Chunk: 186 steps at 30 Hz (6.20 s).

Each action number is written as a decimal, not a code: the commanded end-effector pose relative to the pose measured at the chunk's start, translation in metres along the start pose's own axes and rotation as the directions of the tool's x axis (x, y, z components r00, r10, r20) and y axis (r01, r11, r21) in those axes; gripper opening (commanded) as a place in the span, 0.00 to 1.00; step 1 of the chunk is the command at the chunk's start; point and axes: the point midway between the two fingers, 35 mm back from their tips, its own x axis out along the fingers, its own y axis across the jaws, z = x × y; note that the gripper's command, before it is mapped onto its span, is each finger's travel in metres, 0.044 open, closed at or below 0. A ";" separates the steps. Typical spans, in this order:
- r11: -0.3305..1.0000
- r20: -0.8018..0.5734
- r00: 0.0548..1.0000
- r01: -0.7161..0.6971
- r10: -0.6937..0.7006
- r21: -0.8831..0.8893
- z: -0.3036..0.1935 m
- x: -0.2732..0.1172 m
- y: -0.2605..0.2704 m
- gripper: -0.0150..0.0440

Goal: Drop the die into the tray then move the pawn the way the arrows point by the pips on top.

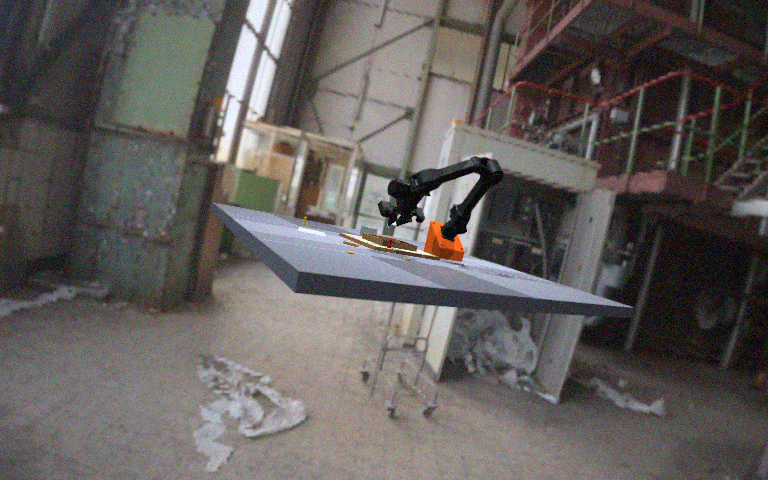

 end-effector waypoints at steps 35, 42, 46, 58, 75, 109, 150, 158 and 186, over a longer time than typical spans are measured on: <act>0.999 0.100 0.994 -0.049 0.047 0.017 0.011 -0.055 0.008 0.70; 0.999 0.089 0.995 -0.038 0.037 0.016 0.030 -0.073 0.006 1.00; 0.999 -0.259 0.965 0.040 -0.047 -0.032 0.021 -0.042 0.002 1.00; 1.000 -0.608 0.794 -0.012 0.000 -0.016 0.017 -0.024 0.004 0.96; -0.403 -0.677 0.734 -0.606 0.050 -0.686 -0.080 -0.084 0.072 0.59; -0.474 -0.682 0.730 -0.584 0.050 -0.659 -0.102 -0.068 0.078 0.59; -0.484 -0.674 0.737 -0.570 0.055 -0.664 -0.107 -0.061 0.082 0.25; -0.488 -0.666 0.744 -0.562 0.055 -0.668 -0.070 -0.097 0.081 0.25; -0.470 -0.673 0.738 -0.577 0.049 -0.667 -0.019 -0.101 0.032 0.25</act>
